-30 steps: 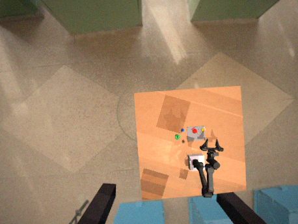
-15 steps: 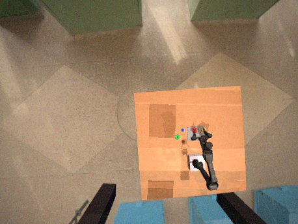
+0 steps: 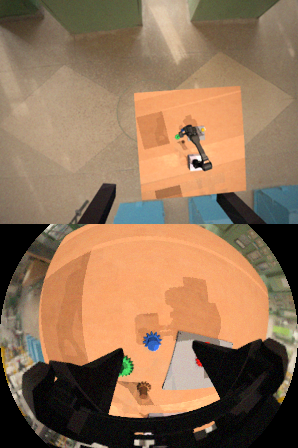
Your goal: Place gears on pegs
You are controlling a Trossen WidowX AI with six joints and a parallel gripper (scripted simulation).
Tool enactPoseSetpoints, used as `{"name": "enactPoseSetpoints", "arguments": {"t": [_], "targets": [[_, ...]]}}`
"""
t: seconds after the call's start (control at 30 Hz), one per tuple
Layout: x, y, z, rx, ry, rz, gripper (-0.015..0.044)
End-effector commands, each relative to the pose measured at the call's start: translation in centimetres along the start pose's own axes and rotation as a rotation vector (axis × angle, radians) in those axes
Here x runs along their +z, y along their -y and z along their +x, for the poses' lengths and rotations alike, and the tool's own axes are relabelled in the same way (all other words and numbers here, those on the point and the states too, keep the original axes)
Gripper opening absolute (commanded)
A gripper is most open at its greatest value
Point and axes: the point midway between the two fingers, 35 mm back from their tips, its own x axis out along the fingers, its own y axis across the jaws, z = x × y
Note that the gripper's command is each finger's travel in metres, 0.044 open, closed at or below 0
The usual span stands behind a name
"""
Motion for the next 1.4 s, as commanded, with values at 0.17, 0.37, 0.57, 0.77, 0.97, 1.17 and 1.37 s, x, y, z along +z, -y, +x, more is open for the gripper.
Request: {"name": "enactPoseSetpoints", "arguments": {"t": [0.17,0.37,0.57,0.77,0.97,1.17,1.37], "targets": [[-1.0,-0.6,1.8,0.002,-0.133,-0.015,0.044],[-1.2,-0.6,3.1,0.002,-0.133,-0.015,0.044],[-1.3,-0.6,3.8,0.002,-0.133,-0.015,0.044],[-1.4,-0.6,4.7,0.001,-0.133,-0.015,0.044],[-1.6,-0.5,5.7,0.001,-0.133,-0.015,0.044],[-1.6,-0.5,5.8,0.001,-0.133,-0.015,0.044],[-1.6,-0.5,5.8,0.001,-0.133,-0.015,0.0282]]}}
